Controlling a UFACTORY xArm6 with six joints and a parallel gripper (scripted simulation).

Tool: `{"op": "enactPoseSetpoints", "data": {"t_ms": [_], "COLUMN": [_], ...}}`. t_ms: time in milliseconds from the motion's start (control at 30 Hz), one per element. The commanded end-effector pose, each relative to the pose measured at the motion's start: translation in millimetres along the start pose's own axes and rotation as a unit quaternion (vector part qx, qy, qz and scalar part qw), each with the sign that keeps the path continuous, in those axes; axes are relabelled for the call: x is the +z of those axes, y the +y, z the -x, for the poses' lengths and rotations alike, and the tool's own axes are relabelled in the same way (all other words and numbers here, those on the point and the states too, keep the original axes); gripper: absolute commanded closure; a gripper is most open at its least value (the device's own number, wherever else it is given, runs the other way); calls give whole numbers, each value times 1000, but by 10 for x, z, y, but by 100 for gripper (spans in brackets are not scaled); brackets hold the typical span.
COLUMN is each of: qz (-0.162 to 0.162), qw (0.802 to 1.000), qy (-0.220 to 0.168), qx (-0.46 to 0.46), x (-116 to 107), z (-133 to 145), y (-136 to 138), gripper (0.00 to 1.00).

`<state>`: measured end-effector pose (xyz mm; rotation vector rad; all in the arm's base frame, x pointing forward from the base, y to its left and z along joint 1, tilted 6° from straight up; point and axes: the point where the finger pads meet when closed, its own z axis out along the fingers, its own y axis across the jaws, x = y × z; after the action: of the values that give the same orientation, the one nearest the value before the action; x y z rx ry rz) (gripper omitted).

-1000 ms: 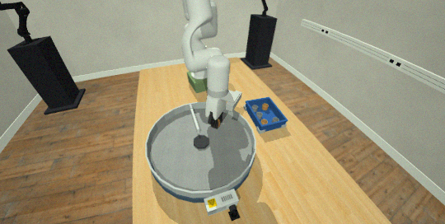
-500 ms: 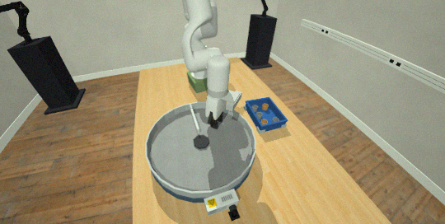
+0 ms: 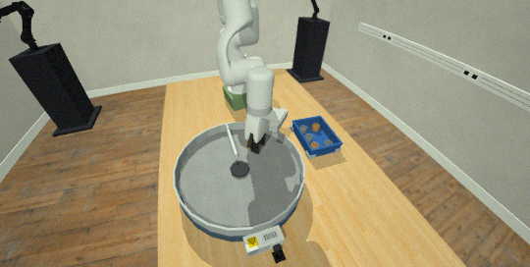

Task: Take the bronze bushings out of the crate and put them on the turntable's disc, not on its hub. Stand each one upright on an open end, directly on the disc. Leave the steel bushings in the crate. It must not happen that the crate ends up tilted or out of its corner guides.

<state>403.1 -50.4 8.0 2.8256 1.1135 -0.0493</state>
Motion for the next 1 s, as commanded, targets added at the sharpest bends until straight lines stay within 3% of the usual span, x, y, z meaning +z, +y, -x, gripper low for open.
{"op": "enactPoseSetpoints", "data": {"t_ms": [0, 233, 700, 967], "qz": [1, 1, 1, 1], "qw": [1000, 1000, 1000, 1000], "qy": [1, 1, 1, 1], "qx": [0, 0, 0, 0], "x": [-12, -61, -536, -563], "z": [-10, -10, -8, -8], "y": [11, 11, 10, 10], "gripper": [58, 58, 58, 58]}}
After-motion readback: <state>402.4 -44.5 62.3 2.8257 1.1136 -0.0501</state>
